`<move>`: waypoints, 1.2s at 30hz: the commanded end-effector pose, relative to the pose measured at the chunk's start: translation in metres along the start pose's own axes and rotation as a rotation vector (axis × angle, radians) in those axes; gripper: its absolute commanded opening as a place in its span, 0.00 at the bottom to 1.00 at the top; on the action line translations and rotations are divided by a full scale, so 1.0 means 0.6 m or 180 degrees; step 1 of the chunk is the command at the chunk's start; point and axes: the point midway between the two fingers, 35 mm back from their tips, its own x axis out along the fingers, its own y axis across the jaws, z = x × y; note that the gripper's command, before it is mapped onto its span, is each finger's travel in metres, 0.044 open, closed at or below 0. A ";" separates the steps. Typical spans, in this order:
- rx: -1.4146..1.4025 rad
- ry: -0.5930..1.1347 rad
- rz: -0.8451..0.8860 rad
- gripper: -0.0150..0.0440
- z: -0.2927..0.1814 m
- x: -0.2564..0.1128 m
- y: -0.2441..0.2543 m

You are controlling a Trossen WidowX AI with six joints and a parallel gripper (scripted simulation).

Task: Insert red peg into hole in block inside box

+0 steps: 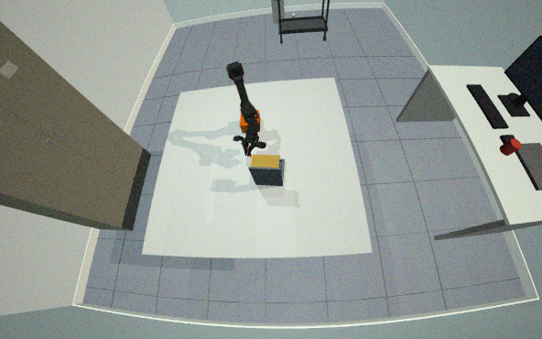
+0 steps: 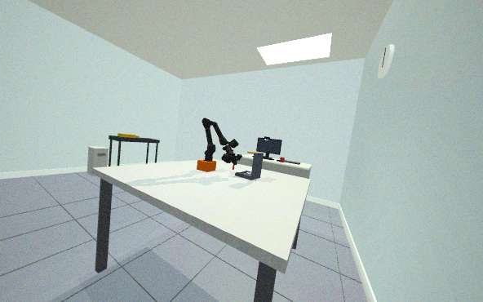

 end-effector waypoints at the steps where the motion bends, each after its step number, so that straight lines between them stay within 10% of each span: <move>1: 0.0000 -0.0005 -0.0005 0.25 -0.004 0.002 -0.015; 36: -0.0114 0.0001 -0.0163 0.25 -0.007 0.009 -0.147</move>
